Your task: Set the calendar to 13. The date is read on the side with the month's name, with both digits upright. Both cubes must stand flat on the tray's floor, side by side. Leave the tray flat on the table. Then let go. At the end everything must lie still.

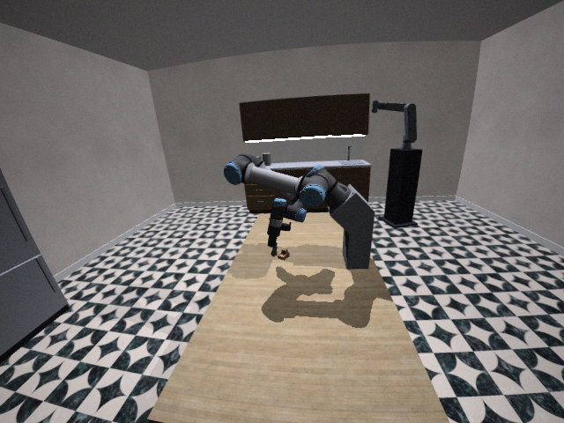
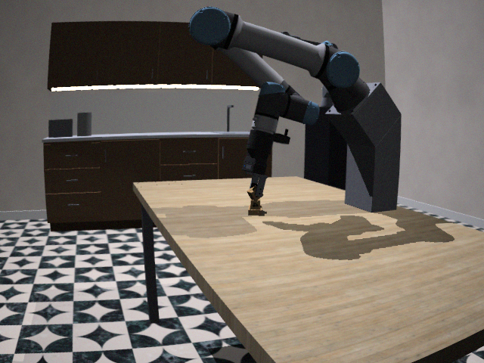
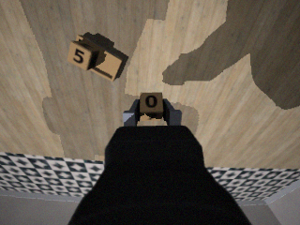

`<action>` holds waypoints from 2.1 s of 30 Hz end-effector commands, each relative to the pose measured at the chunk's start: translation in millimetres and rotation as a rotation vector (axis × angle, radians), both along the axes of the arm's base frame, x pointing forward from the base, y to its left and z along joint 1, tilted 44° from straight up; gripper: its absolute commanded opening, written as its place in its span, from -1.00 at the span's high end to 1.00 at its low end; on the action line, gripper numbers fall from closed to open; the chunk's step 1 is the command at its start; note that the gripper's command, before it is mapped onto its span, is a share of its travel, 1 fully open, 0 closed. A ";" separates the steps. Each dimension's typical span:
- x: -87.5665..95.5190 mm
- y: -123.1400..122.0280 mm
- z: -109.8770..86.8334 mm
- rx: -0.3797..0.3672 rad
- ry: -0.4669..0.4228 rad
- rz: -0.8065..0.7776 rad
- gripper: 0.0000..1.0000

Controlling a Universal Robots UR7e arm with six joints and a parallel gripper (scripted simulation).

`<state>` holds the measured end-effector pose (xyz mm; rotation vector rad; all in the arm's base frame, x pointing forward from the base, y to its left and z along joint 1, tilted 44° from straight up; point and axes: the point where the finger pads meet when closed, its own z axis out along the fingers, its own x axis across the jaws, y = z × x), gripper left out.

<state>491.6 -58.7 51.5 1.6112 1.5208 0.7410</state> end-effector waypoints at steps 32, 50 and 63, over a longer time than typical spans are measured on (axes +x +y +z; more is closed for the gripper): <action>3.0 -0.5 1.4 0.026 0.220 -0.023 -0.20; 1.3 0.5 3.4 0.027 0.249 -0.025 -0.20; 3.3 -0.4 1.3 0.034 0.287 -0.029 -0.20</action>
